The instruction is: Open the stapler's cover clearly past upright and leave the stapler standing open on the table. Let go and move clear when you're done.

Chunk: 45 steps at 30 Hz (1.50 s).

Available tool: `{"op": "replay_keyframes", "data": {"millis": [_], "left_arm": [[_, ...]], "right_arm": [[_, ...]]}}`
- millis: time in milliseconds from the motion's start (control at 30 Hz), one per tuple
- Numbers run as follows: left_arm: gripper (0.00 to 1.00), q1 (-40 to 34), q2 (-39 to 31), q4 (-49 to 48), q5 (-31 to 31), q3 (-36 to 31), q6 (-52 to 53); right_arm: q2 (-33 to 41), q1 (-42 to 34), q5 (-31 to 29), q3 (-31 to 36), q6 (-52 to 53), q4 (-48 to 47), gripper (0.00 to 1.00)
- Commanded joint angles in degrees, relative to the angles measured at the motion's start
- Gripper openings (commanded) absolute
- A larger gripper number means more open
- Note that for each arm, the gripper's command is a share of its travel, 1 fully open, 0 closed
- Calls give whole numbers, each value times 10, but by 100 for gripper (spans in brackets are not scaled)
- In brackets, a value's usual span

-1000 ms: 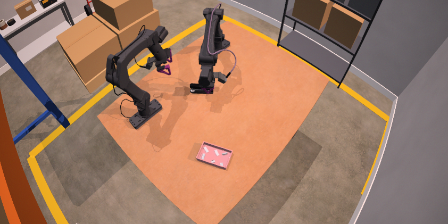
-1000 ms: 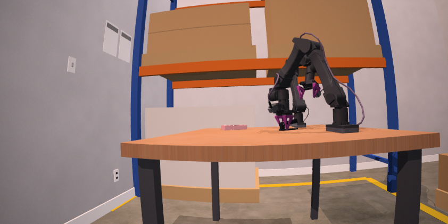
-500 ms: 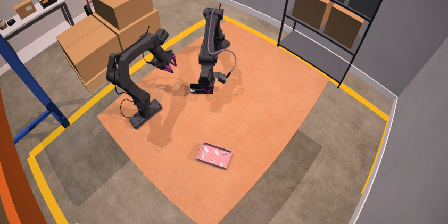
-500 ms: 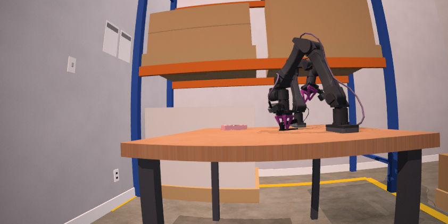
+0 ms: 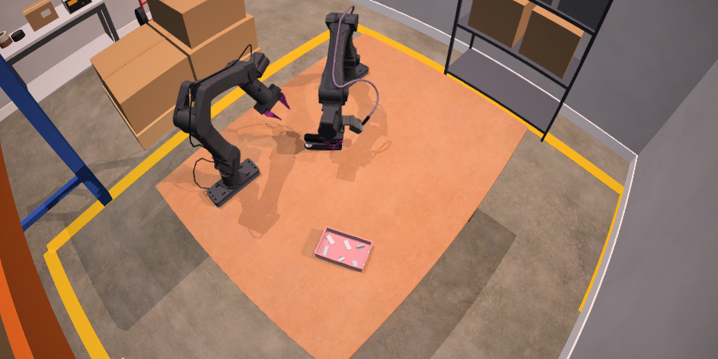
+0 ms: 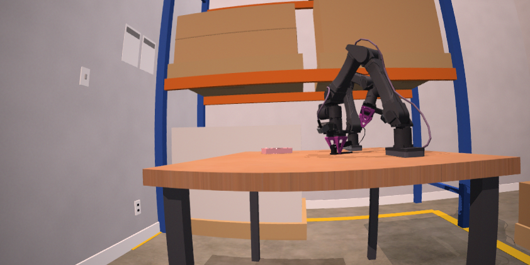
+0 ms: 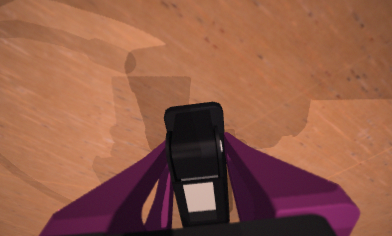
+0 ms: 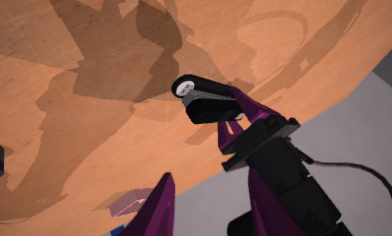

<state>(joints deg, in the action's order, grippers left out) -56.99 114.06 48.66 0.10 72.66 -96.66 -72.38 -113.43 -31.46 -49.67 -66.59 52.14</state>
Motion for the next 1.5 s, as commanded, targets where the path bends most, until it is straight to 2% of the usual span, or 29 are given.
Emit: {"op": "replay_keyframes", "data": {"millis": [0, 300, 367, 867, 933, 1167, 1467], "left_arm": [[29, 2, -5, -5, -1, -1, -2], [29, 2, -5, -5, -1, -1, -2], [29, 2, -5, -5, -1, -1, -2], [29, 2, -5, -5, -1, -1, -2], [29, 2, -5, -5, -1, -1, -2], [29, 2, -5, -5, -1, -1, -2], [29, 2, -5, -5, -1, -1, -2]], "right_arm": [[-10, -9, -34, 24, 120, -48, 46], [-26, -26, -83, 68, 309, -116, 46], [-26, -26, -83, 68, 309, -116, 46], [-53, -54, -170, 145, 640, -236, 46], [-53, -54, -170, 145, 640, -236, 46], [-65, -67, -213, 184, 804, -298, 46], [-78, -81, -256, 224, 963, -359, 46]]}}
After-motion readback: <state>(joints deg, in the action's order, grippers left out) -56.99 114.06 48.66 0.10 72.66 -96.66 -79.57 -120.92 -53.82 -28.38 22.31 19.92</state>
